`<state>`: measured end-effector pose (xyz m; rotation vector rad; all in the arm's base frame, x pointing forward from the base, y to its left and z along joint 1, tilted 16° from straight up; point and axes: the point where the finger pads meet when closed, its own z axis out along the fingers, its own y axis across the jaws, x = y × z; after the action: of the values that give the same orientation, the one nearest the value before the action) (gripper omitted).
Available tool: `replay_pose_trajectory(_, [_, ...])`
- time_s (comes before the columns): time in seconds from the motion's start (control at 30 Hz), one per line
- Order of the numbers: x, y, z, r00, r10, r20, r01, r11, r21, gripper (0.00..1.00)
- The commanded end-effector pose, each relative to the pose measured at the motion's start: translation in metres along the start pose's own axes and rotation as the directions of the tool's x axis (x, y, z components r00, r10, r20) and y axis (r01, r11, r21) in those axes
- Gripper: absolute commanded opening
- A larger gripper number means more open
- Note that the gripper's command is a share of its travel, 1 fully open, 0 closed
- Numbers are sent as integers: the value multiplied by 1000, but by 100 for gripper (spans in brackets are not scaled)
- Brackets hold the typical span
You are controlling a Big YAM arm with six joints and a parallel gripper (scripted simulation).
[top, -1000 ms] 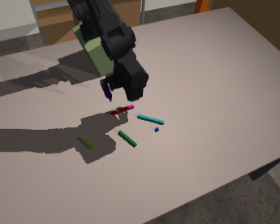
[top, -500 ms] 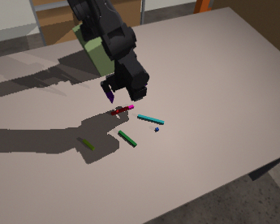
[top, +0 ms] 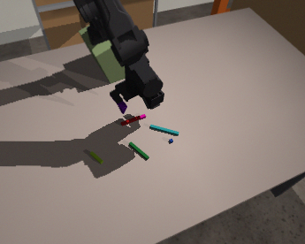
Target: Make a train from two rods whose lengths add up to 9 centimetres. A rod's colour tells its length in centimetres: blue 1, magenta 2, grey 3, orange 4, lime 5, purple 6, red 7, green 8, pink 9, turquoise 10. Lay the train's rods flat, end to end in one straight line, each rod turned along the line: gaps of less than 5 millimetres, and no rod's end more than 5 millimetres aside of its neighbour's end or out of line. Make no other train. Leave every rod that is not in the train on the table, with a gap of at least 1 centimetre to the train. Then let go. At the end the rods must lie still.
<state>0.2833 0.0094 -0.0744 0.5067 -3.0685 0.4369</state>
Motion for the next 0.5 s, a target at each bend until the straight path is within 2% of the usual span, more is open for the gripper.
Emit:
replay_pose_trajectory(0.0, [-35,-4,-14,995,-53,81,52,999,13,100])
replay_pose_trajectory(0.27, [-35,-4,-14,995,-53,81,52,999,13,100])
replay_pose_trajectory(0.3, [-32,0,-9,986,-151,65,151,988,16,100])
replay_pose_trajectory(0.47, [-34,-6,-12,988,-134,75,133,991,19,100])
